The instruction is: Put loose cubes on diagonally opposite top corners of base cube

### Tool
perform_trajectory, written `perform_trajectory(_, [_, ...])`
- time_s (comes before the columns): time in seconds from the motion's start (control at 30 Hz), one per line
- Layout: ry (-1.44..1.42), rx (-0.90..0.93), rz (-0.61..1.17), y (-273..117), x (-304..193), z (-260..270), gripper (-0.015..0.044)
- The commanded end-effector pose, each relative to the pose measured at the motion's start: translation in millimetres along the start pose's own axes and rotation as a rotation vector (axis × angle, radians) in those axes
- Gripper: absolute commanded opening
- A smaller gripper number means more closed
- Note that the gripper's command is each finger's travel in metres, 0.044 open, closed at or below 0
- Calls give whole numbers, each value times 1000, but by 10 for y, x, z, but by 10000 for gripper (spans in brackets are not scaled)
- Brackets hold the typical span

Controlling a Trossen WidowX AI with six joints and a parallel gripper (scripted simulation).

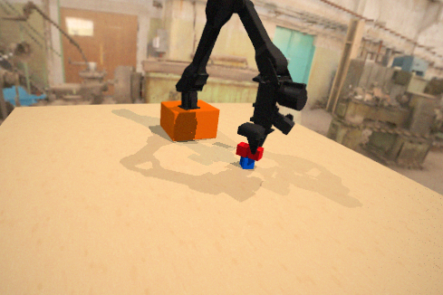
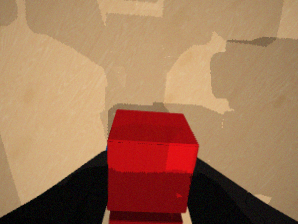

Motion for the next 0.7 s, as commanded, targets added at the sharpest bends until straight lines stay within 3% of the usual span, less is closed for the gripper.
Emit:
perform_trajectory(0.0, [0,3,2,14,-9,3,105])
perform_trajectory(0.37, [0,3,2,14,-9,3,105])
perform_trajectory(0.5, [0,3,2,14,-9,3,205])
perform_trajectory(0.67, [0,3,2,14,-9,3,205])
Point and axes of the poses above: the point midway between the two fingers, 35 mm back from their tips, its own y axis out along the fingers, its own z axis across the jaws, x = y × z, the point moved 5 cm from there along -y, back along the fingers, and after that the axes turned 11 degrees about y, right-handed, at the moved point
